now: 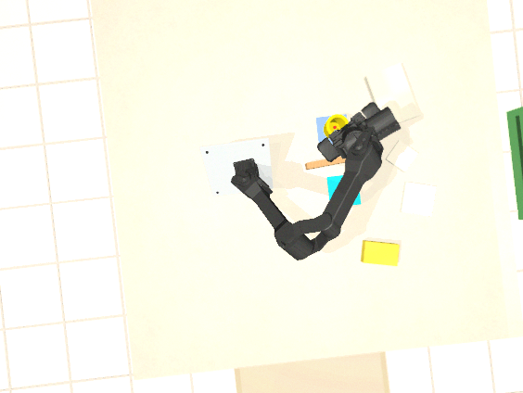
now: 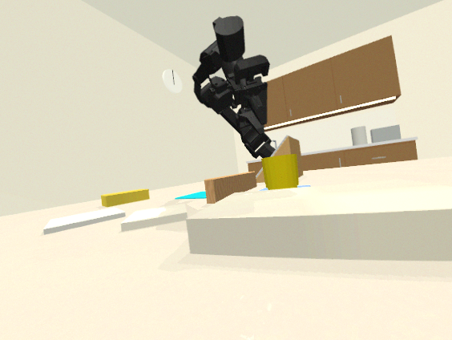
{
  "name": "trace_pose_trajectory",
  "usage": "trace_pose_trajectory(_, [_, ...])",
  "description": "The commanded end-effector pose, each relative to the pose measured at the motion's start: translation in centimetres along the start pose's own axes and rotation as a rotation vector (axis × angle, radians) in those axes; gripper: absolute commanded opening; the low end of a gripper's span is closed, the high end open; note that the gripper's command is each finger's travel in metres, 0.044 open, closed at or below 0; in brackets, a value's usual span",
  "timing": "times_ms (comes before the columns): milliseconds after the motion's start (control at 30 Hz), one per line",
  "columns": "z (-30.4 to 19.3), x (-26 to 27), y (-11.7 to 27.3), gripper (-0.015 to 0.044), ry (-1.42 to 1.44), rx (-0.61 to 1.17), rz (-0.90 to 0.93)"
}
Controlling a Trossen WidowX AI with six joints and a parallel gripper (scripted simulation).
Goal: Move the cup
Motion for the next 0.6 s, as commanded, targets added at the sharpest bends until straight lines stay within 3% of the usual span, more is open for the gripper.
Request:
trace_pose_trajectory(0, [-1.8, -2.0, -2.2, 0.0167, -0.044, -0.156, -0.19])
trace_pose_trajectory(133, [-2.3, -3.2, -3.0, 0.0167, -0.063, -0.28, -0.277])
trace_pose_trajectory(567, [-2.1, -3.4, -3.8, 0.0167, -0.063, -0.279, -0.277])
Point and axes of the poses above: the point midway between the two fingers, 35 mm back from their tips, its own y axis back along the fingers, its own x axis across the jaws, z = x × y, the point moved 1 cm from there along y, back along the fingers, and after that the axes turned 14 degrees about -y, right-handed, at the moved point
